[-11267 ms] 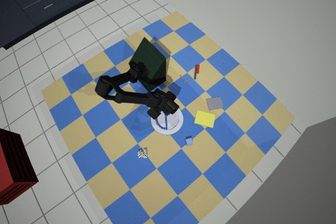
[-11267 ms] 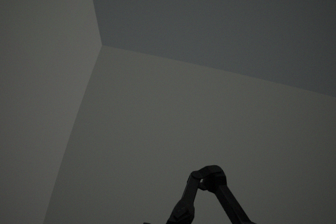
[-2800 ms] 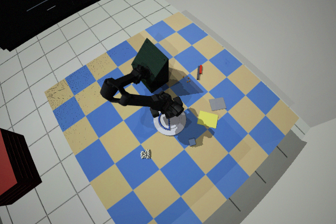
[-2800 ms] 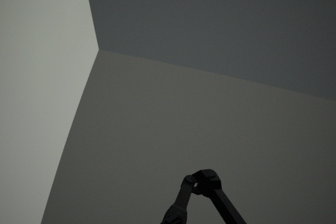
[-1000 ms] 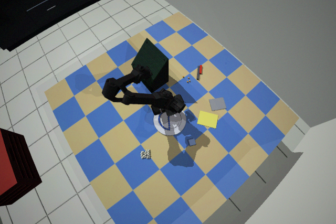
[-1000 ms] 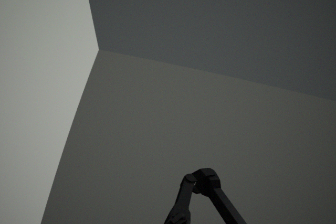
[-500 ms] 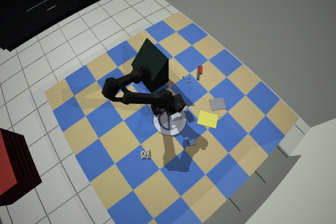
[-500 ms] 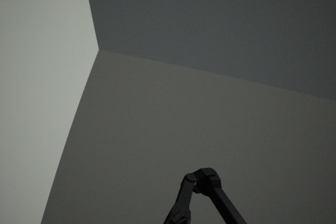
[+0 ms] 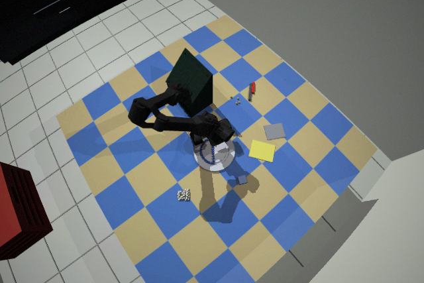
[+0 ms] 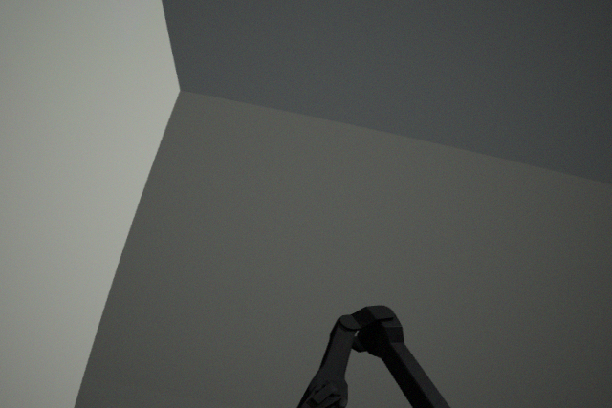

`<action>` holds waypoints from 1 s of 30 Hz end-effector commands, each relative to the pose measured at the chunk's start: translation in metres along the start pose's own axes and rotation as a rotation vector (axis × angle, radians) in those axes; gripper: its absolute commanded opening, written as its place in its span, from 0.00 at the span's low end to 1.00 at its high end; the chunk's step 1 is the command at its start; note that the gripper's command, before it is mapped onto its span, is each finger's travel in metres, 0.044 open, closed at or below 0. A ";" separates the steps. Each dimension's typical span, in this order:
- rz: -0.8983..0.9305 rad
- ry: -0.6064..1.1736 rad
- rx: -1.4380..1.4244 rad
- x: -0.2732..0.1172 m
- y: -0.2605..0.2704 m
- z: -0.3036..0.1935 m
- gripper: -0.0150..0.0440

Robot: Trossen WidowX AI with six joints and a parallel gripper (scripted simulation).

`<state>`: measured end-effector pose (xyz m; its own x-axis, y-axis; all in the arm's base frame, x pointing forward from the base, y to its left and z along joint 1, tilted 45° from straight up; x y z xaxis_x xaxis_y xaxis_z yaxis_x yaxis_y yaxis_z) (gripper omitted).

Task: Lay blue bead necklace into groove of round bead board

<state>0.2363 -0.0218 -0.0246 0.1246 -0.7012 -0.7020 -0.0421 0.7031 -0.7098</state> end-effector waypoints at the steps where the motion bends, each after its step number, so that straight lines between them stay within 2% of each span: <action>1: 0.002 0.001 0.005 0.000 0.000 0.000 1.00; 10: 0.002 0.001 0.005 0.000 0.000 0.000 1.00; 17: 0.004 0.000 -0.181 -0.032 -0.002 0.010 0.69; 22: 0.004 0.000 -0.187 -0.031 -0.003 0.010 0.47; 26: 0.003 0.000 -0.187 -0.019 -0.003 0.010 0.46; 30: 0.004 -0.003 -0.178 -0.024 -0.003 0.011 0.46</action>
<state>0.2441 -0.0057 -0.0050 0.1237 -0.6984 -0.7049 -0.2189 0.6737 -0.7059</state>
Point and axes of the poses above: the point midway between the two fingers, 35 mm back from their tips, its own x axis out along the fingers, its own y axis across the jaws, z = x × y, the point moved 2 cm from there along -x, back along the fingers, and after that the axes turned 11 degrees about -x, right-handed, at the moved point
